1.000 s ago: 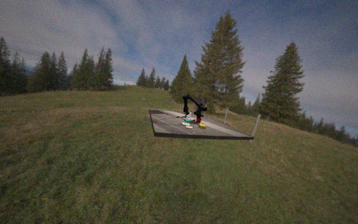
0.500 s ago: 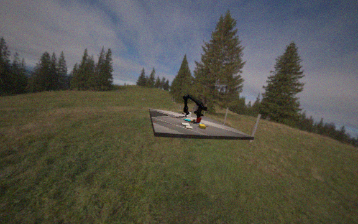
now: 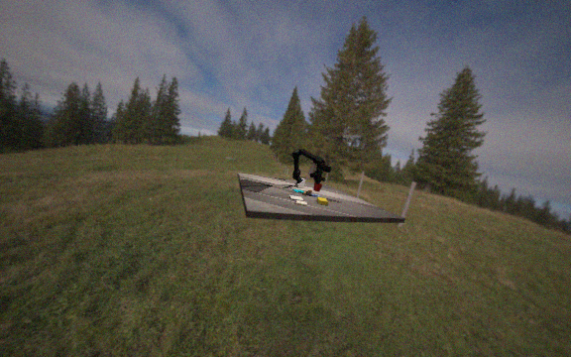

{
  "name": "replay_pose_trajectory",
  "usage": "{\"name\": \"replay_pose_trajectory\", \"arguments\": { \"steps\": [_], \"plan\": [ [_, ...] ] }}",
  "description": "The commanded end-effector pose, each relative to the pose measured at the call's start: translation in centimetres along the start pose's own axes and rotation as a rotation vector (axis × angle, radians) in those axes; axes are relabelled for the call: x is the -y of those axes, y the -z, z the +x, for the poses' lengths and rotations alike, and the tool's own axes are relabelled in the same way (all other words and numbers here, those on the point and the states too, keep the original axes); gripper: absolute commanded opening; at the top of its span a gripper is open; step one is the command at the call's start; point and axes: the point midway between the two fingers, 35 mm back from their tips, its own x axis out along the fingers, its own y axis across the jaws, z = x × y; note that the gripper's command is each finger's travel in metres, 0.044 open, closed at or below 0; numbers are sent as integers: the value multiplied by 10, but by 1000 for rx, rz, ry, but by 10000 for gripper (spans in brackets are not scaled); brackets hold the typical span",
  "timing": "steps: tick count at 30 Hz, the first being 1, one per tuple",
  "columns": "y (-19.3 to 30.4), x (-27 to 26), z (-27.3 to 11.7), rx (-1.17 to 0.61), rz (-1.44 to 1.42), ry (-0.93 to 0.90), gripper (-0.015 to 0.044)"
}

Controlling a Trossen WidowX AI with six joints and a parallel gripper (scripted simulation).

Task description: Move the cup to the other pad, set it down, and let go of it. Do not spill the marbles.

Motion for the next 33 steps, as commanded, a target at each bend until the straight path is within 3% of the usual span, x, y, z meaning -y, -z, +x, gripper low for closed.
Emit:
{"name": "replay_pose_trajectory", "arguments": {
  "steps": [1, 33],
  "plan": [
    [0, 0, -4, -7, 7, -5, 0],
    [-12, 10, -3, -4, 4, -4, 0]
  ]
}}
